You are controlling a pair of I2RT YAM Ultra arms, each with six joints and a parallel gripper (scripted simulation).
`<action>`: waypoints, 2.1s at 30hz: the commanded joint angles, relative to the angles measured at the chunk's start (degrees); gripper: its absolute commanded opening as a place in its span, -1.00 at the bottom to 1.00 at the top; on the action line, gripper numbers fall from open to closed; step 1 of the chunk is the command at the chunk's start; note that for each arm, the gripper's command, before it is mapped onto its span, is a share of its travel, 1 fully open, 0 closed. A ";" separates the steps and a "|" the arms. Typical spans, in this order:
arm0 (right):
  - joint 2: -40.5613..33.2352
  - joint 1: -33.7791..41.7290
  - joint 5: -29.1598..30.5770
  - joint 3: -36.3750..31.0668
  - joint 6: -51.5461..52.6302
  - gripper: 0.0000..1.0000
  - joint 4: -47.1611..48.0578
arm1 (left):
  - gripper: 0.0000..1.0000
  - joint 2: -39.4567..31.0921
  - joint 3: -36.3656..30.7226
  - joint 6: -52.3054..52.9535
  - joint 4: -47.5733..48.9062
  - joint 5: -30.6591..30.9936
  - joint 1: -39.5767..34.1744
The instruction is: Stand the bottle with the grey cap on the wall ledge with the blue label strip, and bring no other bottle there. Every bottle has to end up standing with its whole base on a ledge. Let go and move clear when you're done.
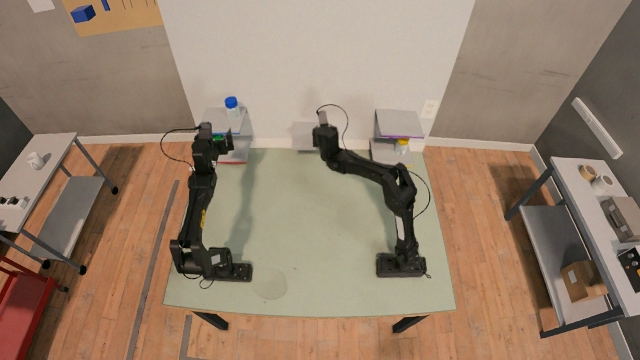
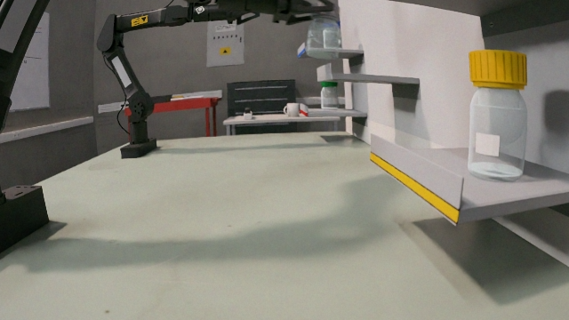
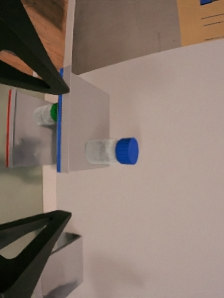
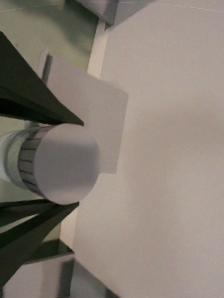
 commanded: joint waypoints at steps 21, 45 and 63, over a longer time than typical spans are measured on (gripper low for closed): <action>-6.46 2.22 -10.81 -10.46 -4.64 -0.01 17.17 | 1.00 -1.20 0.41 0.14 1.44 -0.08 -0.01; -8.43 2.06 -11.66 -7.92 -3.98 -0.01 12.33 | 1.00 -1.20 0.41 0.14 1.44 -0.08 -0.01; -5.15 0.58 -13.54 -5.21 -4.18 -0.01 14.22 | 1.00 -1.20 0.41 0.14 1.44 -0.08 -0.01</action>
